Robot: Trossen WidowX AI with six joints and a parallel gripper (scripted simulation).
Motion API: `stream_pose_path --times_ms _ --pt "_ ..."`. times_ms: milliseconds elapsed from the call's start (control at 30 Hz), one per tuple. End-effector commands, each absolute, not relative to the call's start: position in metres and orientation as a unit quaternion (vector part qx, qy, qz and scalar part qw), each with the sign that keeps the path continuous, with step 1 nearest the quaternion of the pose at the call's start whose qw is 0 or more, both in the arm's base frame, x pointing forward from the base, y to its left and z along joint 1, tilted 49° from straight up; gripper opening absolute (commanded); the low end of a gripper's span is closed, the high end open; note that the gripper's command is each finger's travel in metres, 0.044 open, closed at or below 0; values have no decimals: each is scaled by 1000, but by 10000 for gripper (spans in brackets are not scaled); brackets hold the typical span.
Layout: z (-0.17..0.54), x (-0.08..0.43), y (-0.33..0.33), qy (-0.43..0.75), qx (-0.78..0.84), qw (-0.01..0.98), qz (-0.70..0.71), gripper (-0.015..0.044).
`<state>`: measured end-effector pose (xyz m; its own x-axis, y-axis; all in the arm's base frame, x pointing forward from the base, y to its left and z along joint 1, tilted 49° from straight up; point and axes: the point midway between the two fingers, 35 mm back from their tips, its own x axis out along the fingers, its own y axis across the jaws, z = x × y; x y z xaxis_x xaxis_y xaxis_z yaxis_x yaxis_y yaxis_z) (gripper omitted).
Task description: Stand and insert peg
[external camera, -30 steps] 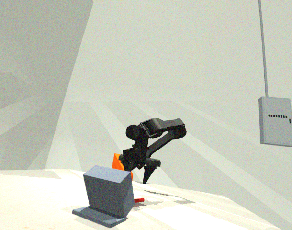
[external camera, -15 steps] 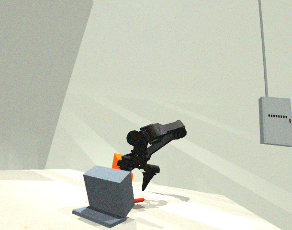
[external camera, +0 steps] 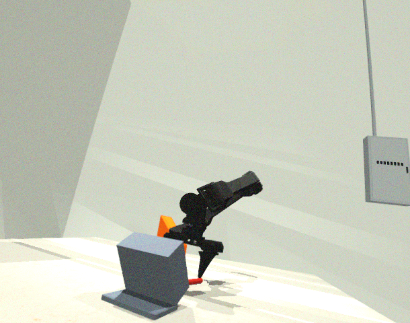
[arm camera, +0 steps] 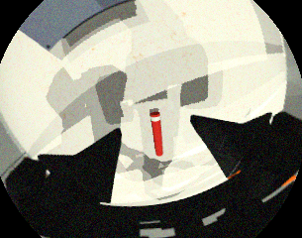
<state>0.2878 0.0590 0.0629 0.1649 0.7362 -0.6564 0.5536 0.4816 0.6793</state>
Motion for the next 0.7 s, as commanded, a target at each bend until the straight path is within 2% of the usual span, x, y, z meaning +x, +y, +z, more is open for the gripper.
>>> stream_pose_path --times_ms 0,400,667 --pt "56 285 67 646 506 566 78 440" --pt "47 286 79 645 508 565 79 440" --pt "47 286 79 645 508 565 79 230"
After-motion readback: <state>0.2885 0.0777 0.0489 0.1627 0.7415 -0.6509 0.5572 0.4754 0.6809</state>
